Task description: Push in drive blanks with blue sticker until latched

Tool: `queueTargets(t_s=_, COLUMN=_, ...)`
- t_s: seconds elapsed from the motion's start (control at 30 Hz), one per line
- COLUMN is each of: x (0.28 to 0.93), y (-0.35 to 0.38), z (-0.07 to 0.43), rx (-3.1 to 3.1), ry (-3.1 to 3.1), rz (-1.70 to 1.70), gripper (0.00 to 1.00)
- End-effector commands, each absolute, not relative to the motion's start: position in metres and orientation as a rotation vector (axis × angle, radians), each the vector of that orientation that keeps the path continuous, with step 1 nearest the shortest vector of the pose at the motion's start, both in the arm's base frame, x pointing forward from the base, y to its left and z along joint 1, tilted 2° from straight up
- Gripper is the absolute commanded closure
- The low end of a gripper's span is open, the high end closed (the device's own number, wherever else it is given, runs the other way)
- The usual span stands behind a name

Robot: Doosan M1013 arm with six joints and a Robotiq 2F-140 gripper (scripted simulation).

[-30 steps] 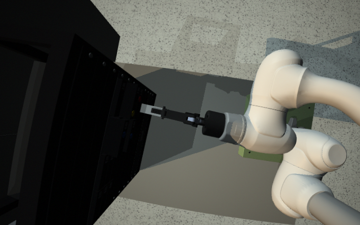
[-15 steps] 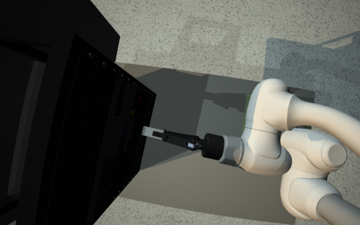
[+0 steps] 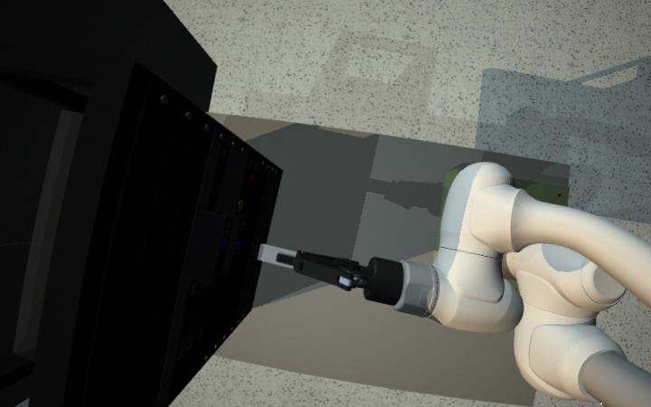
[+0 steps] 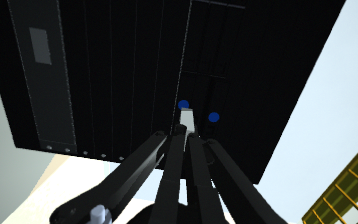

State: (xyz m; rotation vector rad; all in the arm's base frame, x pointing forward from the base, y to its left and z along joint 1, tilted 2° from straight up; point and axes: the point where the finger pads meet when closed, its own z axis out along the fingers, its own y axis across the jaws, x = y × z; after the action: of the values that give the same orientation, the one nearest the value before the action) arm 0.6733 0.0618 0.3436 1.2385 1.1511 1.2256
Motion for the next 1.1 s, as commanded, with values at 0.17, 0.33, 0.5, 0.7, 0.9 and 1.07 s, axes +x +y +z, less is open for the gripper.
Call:
queueTargets(t_s=0.17, x=0.701, y=0.061, z=0.341, rx=1.236, ry=1.151, rz=1.219, gripper=1.0)
queueTargets(t_s=0.33, x=0.71, y=0.061, z=0.341, rx=1.236, ry=1.151, rz=1.219, gripper=1.0)
queueTargets(t_s=0.5, x=0.71, y=0.061, z=0.341, rx=1.236, ry=1.151, rz=1.219, gripper=1.0)
queueTargets(t_s=0.7, x=0.71, y=0.061, z=0.341, rx=1.236, ry=1.151, rz=1.219, gripper=1.0)
queueTargets(t_s=0.9, x=0.71, y=0.061, z=0.341, rx=1.236, ry=1.151, rz=1.219, gripper=1.0)
queueTargets(t_s=1.07, x=0.71, y=0.061, z=0.341, rx=1.236, ry=1.151, rz=1.219, gripper=1.0)
